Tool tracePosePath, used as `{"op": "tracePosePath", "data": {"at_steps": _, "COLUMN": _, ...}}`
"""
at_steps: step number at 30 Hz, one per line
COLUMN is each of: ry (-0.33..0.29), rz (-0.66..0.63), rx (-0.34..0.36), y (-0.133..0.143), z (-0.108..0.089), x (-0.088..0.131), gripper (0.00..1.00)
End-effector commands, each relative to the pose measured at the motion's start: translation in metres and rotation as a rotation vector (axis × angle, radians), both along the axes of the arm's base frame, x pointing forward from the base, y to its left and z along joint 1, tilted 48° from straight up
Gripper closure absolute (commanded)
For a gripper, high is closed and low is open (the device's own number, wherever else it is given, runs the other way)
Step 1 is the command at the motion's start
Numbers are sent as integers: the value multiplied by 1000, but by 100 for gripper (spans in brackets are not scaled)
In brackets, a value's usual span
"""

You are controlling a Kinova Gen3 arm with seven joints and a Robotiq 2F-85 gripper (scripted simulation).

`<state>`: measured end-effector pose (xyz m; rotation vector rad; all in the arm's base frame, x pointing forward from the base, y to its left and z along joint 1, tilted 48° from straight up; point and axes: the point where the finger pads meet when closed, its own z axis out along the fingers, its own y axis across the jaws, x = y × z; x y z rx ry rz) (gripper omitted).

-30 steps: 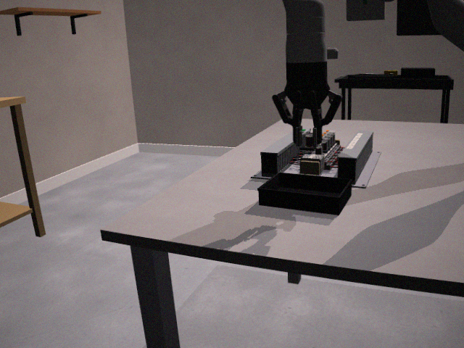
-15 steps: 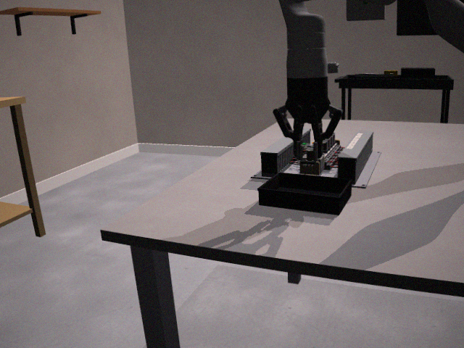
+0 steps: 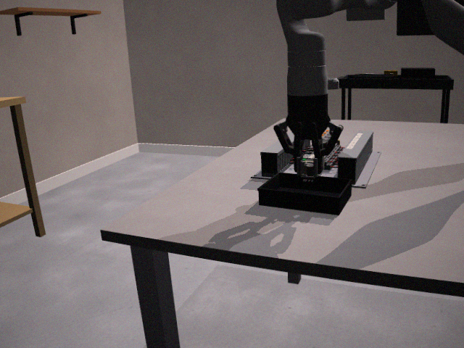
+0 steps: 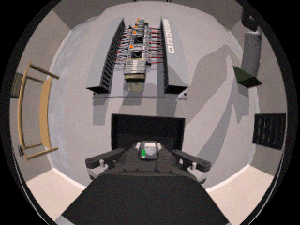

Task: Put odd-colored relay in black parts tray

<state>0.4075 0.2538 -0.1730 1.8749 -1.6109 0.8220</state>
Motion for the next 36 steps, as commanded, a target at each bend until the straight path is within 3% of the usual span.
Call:
{"op": "tracePosePath", "data": {"at_steps": 1, "ry": -9, "rz": 0, "rx": -1, "y": -8, "z": -6, "x": 4, "gripper": 100}}
{"op": "tracePosePath", "data": {"at_steps": 18, "ry": -9, "rz": 0, "rx": -1, "y": -23, "z": -20, "x": 6, "gripper": 100}}
{"op": "tracePosePath", "data": {"at_steps": 36, "ry": -9, "rz": 0, "rx": -1, "y": -25, "z": -22, "x": 6, "gripper": 100}}
